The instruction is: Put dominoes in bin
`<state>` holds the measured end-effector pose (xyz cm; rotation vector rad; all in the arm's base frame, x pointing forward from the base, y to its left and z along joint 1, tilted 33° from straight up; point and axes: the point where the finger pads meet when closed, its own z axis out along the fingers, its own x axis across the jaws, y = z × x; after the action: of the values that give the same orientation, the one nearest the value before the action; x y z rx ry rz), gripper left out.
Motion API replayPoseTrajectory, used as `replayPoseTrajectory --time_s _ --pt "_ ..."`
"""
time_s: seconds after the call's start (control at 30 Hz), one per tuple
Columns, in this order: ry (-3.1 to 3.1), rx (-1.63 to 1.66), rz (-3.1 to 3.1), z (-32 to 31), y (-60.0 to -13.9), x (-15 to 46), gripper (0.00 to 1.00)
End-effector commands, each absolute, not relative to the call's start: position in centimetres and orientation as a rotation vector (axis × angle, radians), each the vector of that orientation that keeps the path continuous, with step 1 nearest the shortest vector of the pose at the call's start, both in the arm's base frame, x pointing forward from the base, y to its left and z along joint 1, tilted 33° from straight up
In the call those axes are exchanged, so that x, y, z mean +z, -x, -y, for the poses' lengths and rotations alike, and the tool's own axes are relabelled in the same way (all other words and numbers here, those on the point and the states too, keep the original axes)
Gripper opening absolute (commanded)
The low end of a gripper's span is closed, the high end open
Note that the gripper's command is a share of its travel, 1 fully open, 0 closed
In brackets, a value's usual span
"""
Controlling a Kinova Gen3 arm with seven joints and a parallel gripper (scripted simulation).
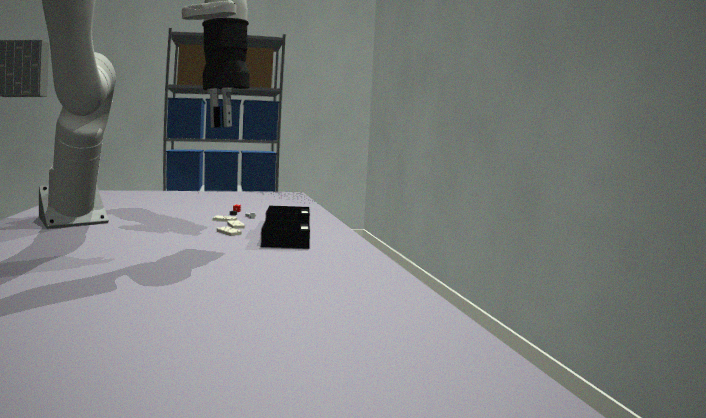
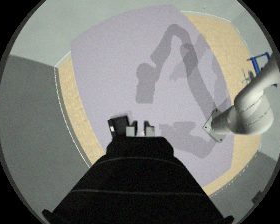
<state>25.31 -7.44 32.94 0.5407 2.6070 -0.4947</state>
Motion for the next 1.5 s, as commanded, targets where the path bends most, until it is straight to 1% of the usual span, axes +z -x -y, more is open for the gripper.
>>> replayPoseTrajectory --time_s 0.0,0.1,0.27,0.47,0.67,0.73,1.47 --pt "-0.713 -0.462 -2.581 6.5 -26.1 32.0 0.31" --pt "-0.777 -0.443 -2.564 5.8 -26.5 31.7 0.31" --pt "-1.071 -0.37 -2.459 2.7 -27.7 30.3 0.31" --pt "-1.249 -0.328 -2.367 0.0 -28.5 29.1 0.31" --pt "-1.363 -0.314 -2.299 -1.1 -28.8 28.7 0.31" --pt "-1.474 -0.295 -2.218 -2.7 -29.1 28.0 0.31" --pt "-1.845 -0.204 -1.817 -9.8 -30.0 24.9 0.31"
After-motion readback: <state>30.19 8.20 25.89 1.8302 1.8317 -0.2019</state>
